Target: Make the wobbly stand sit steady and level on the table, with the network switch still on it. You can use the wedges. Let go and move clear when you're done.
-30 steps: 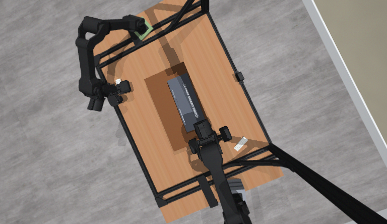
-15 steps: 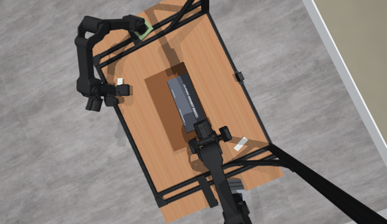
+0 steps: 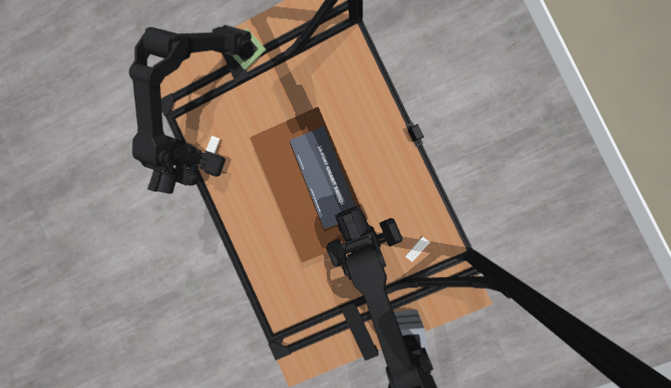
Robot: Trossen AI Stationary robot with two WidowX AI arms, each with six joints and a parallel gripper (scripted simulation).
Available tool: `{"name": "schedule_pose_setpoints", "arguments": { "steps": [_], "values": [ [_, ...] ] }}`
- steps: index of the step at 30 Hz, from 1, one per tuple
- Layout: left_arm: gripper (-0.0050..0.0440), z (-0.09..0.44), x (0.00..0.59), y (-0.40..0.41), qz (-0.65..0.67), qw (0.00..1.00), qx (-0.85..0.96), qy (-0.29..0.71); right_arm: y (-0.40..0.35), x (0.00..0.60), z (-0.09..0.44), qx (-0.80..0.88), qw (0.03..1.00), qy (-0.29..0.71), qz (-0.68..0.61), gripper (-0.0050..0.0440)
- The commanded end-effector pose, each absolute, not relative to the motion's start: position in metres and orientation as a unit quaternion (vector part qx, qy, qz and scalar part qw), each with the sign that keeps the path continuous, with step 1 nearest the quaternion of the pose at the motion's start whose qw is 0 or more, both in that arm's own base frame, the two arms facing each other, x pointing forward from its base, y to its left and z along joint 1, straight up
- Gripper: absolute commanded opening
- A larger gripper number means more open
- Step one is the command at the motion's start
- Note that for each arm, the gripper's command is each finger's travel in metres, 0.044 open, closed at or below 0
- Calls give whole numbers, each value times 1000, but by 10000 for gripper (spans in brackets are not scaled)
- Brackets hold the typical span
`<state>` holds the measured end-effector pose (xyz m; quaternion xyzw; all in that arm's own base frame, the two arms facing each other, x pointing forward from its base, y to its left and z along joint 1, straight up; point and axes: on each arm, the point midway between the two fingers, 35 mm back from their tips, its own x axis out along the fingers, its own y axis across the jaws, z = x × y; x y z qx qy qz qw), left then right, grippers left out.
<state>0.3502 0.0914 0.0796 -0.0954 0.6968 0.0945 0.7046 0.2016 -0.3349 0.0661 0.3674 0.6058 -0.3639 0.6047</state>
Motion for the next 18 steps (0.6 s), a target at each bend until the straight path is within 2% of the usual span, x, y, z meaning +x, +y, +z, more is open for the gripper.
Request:
{"name": "schedule_pose_setpoints", "arguments": {
  "steps": [1,14,15,18],
  "values": [
    [0,80,350,91,94,705,-95,697,-335,202,68,447,548,549,-446,0],
    [0,80,350,91,94,705,-95,697,-335,202,68,460,537,537,-460,0],
    [0,80,350,91,94,705,-95,697,-335,202,68,529,470,471,-527,0],
    [0,80,350,91,94,705,-95,697,-335,202,68,565,425,425,-565,0]
  ]
}}
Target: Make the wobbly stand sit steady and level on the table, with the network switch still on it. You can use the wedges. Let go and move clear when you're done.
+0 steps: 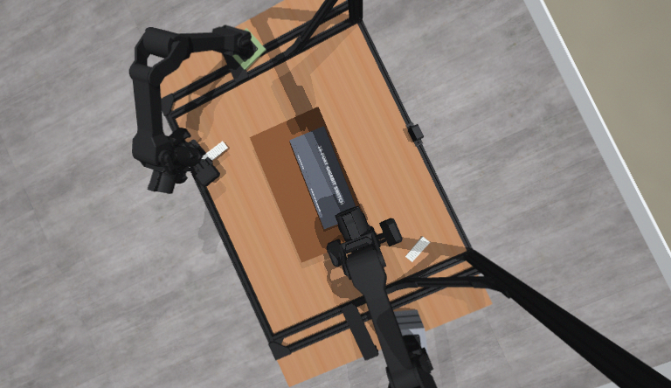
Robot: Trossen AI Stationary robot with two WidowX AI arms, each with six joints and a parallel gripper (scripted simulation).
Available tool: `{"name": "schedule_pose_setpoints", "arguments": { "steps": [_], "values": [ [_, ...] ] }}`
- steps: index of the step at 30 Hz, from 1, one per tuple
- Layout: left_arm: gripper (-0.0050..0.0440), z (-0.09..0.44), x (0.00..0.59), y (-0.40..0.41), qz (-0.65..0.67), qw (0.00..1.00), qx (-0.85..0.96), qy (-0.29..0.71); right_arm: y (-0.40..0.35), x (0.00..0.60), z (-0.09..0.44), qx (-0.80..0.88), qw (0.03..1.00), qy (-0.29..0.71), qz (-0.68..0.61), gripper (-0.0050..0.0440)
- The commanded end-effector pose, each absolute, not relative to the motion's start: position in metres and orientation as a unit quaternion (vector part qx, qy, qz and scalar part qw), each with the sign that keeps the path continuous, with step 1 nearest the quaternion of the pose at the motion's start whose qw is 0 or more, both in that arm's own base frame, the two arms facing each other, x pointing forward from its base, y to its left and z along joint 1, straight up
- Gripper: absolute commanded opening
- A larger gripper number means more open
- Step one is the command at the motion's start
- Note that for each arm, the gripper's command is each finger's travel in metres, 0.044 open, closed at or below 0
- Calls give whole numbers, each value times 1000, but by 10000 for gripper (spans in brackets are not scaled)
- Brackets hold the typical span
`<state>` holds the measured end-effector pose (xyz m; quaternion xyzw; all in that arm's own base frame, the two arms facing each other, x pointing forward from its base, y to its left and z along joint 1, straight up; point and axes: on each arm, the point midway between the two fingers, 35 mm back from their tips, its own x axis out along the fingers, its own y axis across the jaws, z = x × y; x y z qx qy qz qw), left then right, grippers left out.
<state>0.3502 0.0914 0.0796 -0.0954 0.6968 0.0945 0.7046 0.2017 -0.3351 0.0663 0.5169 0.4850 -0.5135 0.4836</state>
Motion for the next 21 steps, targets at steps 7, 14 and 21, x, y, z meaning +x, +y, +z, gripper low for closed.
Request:
{"name": "schedule_pose_setpoints", "arguments": {
  "steps": [7,14,21],
  "values": [
    [0,80,350,91,94,705,-95,697,-335,202,68,575,412,412,-575,0],
    [0,80,350,91,94,705,-95,697,-281,246,67,575,412,412,-575,0],
    [0,80,350,91,94,705,-95,697,-271,254,68,575,412,412,-575,0]
  ]
}}
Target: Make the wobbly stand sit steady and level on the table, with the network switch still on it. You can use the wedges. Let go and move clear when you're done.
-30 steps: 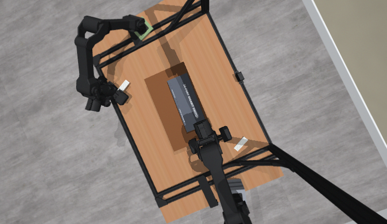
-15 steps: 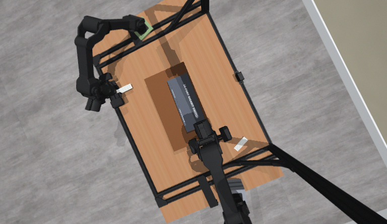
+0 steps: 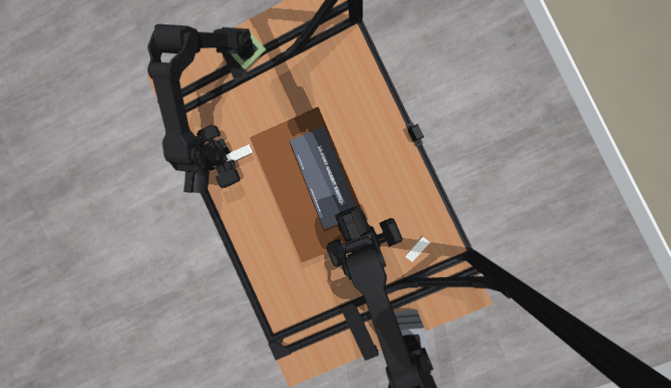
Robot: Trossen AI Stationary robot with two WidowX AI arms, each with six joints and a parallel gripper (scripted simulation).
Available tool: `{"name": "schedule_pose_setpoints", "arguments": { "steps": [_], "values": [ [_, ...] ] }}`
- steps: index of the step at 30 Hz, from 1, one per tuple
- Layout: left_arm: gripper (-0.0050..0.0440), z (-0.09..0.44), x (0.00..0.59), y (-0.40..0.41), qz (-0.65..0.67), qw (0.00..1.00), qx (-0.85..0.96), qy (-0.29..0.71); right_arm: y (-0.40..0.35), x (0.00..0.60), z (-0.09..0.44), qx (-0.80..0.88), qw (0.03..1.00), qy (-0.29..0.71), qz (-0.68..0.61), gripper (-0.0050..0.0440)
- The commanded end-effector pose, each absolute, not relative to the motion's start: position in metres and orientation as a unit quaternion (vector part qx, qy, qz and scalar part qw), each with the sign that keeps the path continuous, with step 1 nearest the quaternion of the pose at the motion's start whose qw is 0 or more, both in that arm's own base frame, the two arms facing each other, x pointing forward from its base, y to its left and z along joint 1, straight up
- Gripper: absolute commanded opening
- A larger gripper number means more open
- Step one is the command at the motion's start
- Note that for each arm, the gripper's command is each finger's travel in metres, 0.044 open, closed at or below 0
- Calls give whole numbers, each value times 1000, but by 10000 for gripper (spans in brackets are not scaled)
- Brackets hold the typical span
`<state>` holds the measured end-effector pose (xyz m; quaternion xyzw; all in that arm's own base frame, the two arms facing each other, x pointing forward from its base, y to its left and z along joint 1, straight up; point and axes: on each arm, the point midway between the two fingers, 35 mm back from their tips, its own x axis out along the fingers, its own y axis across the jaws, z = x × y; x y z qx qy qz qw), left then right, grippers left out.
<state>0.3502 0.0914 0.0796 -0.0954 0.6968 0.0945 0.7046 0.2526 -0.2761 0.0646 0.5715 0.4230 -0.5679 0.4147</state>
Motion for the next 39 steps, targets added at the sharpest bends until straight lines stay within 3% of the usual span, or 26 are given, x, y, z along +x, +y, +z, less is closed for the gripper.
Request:
{"name": "schedule_pose_setpoints", "arguments": {
  "steps": [1,9,10,39],
  "values": [
    [0,80,350,91,94,705,-95,697,-271,254,68,575,412,412,-575,0],
    [0,80,350,91,94,705,-95,697,-271,254,68,575,412,412,-575,0],
    [0,80,350,91,94,705,-95,697,-271,254,12,575,412,412,-575,0],
    [0,80,350,91,94,705,-95,697,-271,254,12,575,412,412,-575,0]
  ]
}}
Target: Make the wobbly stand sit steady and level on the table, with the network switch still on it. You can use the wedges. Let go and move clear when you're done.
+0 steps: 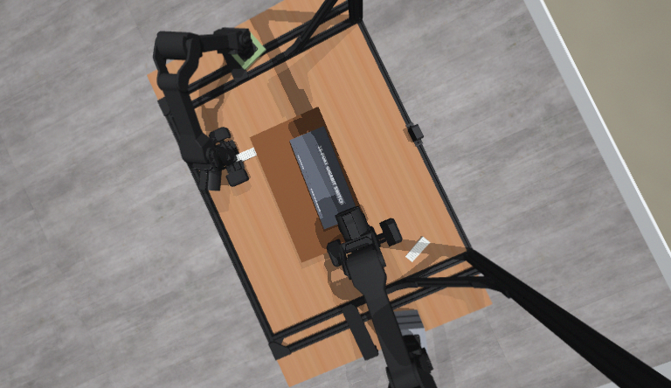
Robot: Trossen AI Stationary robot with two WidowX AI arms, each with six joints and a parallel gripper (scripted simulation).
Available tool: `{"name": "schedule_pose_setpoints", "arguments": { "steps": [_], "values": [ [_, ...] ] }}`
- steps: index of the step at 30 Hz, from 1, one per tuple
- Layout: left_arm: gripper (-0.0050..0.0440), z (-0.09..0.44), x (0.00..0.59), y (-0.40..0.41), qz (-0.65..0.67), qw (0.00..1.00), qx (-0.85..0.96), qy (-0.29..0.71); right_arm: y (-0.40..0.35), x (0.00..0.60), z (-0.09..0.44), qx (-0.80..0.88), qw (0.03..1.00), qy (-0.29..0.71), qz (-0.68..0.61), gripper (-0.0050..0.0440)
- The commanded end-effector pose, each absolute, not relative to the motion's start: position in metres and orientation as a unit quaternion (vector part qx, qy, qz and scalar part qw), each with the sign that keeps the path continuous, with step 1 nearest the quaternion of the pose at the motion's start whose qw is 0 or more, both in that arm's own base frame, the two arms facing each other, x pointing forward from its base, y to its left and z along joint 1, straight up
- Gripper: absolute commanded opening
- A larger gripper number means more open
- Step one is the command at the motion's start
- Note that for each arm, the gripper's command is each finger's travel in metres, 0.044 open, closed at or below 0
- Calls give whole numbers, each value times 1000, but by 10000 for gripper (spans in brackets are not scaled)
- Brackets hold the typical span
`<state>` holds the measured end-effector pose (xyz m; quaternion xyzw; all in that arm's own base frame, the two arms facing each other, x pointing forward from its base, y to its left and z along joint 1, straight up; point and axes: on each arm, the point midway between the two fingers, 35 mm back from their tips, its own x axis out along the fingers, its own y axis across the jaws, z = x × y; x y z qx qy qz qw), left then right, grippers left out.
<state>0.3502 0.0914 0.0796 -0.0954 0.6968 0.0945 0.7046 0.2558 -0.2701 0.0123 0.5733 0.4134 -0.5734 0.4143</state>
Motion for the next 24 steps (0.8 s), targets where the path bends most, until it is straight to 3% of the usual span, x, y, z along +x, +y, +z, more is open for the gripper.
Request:
{"name": "schedule_pose_setpoints", "arguments": {
  "steps": [1,4,5,24],
  "values": [
    [0,80,350,91,94,705,-95,697,-271,254,12,575,412,412,-575,0],
    [0,80,350,91,94,705,-95,697,-271,254,12,575,412,412,-575,0],
    [0,80,350,91,94,705,-95,697,-271,255,12,574,414,413,-574,240],
    [0,80,350,91,94,705,-95,697,-271,255,12,574,413,413,-574,240]
  ]
}}
